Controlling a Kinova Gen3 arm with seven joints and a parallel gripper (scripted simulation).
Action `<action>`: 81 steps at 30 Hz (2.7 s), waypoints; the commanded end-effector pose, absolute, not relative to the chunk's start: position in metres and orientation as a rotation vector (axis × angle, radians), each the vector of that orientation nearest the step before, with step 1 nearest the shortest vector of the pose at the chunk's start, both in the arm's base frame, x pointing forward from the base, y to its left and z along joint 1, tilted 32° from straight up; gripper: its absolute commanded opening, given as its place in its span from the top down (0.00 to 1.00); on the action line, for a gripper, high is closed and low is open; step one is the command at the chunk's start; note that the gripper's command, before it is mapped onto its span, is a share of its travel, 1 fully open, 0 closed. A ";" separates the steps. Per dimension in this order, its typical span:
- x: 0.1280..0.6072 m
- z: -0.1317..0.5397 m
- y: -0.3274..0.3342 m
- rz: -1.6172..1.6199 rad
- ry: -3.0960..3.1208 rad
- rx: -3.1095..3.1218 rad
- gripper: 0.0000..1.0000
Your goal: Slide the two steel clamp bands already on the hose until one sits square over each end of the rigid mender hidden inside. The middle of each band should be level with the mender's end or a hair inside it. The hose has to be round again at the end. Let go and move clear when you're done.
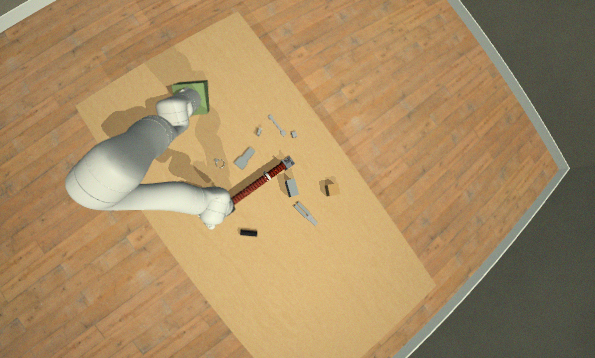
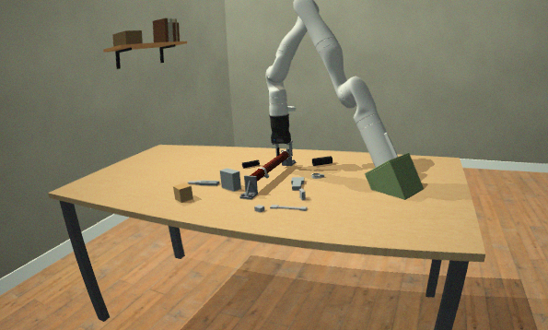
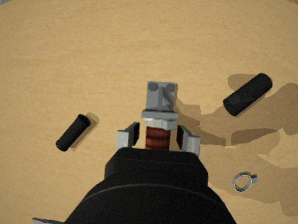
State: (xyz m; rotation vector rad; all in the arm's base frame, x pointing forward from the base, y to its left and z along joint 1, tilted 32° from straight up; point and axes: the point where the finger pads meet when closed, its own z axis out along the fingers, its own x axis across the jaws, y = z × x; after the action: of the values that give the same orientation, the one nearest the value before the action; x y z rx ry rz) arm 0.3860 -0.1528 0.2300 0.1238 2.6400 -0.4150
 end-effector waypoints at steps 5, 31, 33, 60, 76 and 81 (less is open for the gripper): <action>0.384 0.242 -0.148 -0.415 2.632 0.124 0.00; 0.365 0.278 -0.136 -0.416 2.632 0.125 0.00; 0.364 0.280 -0.135 -0.415 2.631 0.126 0.00; 0.361 0.280 -0.137 -0.417 2.635 0.123 0.00; 0.360 0.276 -0.144 -0.418 2.635 0.123 0.00; 0.360 0.276 -0.144 -0.418 2.635 0.123 0.00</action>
State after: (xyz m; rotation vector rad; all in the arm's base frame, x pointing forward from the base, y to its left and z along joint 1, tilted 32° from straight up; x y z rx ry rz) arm 0.3578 -0.1432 0.2759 0.1398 2.6412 -0.4177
